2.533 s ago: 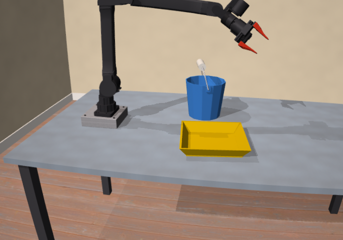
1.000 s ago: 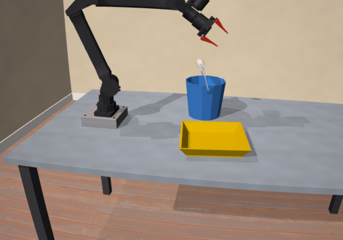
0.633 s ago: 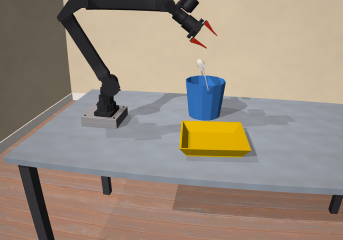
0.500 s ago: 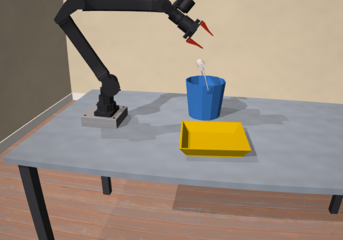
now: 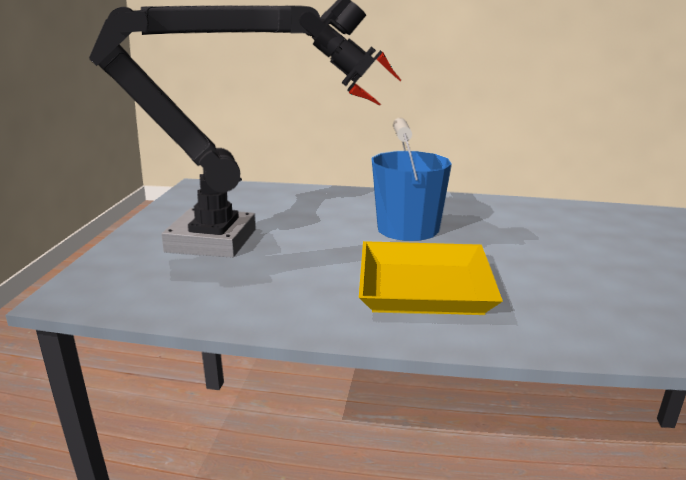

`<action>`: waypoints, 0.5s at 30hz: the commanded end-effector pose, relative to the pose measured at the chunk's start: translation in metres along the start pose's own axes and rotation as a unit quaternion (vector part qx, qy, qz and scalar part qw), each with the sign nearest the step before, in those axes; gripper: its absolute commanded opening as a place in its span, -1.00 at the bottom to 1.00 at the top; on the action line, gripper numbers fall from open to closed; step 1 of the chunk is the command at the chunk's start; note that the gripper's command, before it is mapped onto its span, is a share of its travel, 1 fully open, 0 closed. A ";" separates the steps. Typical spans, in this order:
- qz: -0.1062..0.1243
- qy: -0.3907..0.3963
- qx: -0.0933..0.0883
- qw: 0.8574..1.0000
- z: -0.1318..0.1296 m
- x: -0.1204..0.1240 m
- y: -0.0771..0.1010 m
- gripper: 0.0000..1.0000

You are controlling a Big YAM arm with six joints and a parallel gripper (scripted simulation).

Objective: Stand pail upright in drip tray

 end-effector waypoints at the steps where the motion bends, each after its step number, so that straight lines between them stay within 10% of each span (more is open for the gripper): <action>1: -0.015 -0.008 0.010 1.000 0.004 -0.007 0.015 0.44; 15: -0.048 -0.009 0.014 0.999 0.026 -0.012 0.035 0.44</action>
Point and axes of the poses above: the point where the finger pads meet when closed, its own y axis back along the fingers, its own z axis across the jaws, x = y × z, the point moved 7 cm from there along y, back along the fingers, and after that the axes turned 5 degrees about -y, right-handed, at the moved point
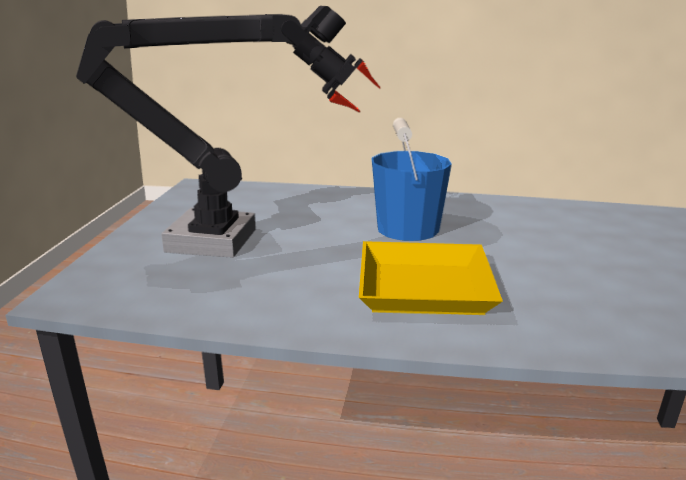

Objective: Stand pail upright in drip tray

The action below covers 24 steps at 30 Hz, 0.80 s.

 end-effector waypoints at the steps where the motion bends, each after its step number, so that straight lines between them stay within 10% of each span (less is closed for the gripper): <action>1: -0.009 -0.015 0.023 1.000 -0.018 -0.004 0.011 0.44; 24: -0.002 -0.009 0.010 1.000 -0.004 0.000 -0.059 0.44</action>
Point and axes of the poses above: the point where the finger pads meet when closed, its own y axis back along the fingers, its own z axis across the jaws, x = y × z, the point moved 7 cm from there along y, back along the fingers, and after that the axes turned 5 degrees about -y, right-handed, at the moved point
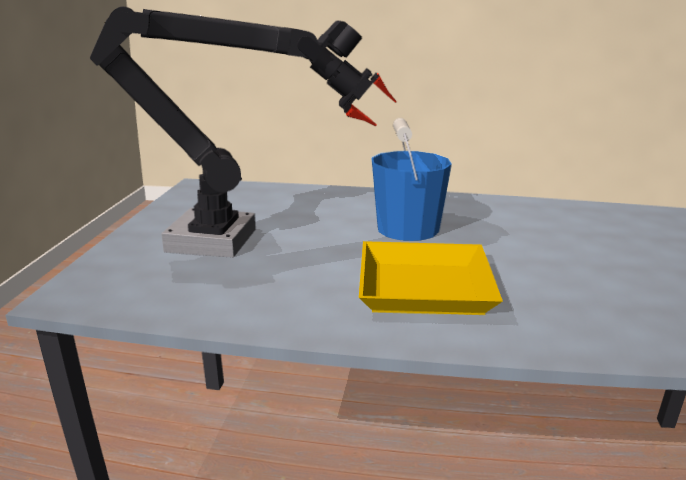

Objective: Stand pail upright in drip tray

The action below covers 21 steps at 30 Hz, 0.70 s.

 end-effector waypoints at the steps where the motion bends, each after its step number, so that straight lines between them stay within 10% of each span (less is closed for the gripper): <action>1: 0.004 -0.003 0.007 1.000 -0.006 0.004 -0.012 0.44; 21: 0.004 -0.004 0.008 1.000 -0.008 0.006 -0.009 0.44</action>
Point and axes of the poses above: the point where the finger pads meet when closed, its own y axis back along the fingers, its own z axis across the jaws, x = y × z, the point moved 7 cm from there along y, back along the fingers, and after that the axes turned 5 degrees about -y, right-handed, at the moved point
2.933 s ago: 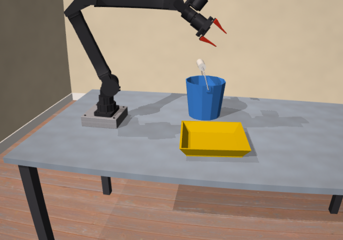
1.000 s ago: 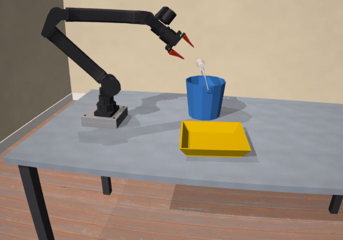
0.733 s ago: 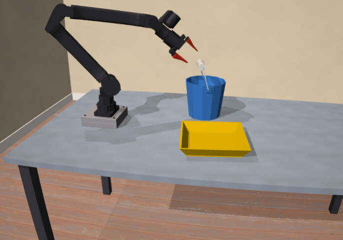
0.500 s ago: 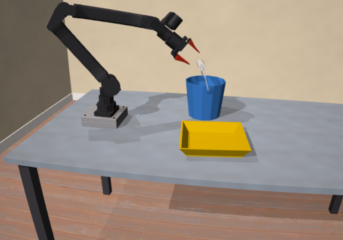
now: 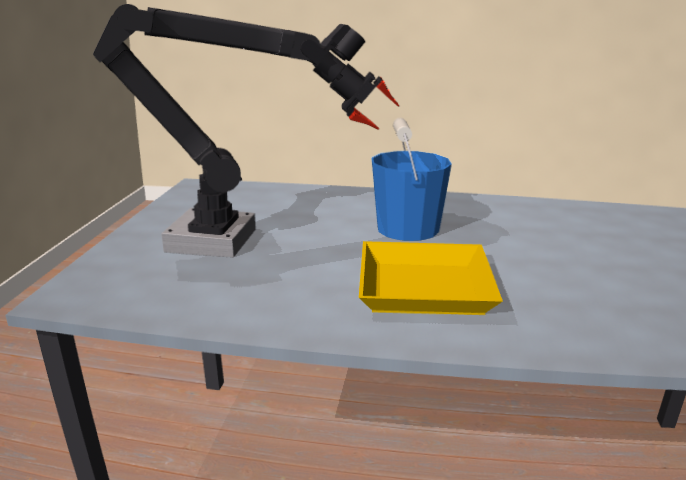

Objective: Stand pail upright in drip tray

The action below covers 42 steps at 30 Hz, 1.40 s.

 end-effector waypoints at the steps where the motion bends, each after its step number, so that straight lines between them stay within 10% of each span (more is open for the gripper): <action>1: 0.002 -0.006 0.011 1.000 -0.009 0.004 0.001 0.44; 27: 0.002 -0.006 0.011 1.000 -0.007 0.006 0.001 0.44; 42: 0.002 -0.005 0.010 1.000 -0.006 0.005 -0.028 0.44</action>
Point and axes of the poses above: the point where the finger pads meet when closed, its own y axis back along the fingers, its own z axis across the jaws, x = y × z, the point moved 7 cm from there along y, back along the fingers, and after that the axes turned 5 degrees about -y, right-handed, at the moved point
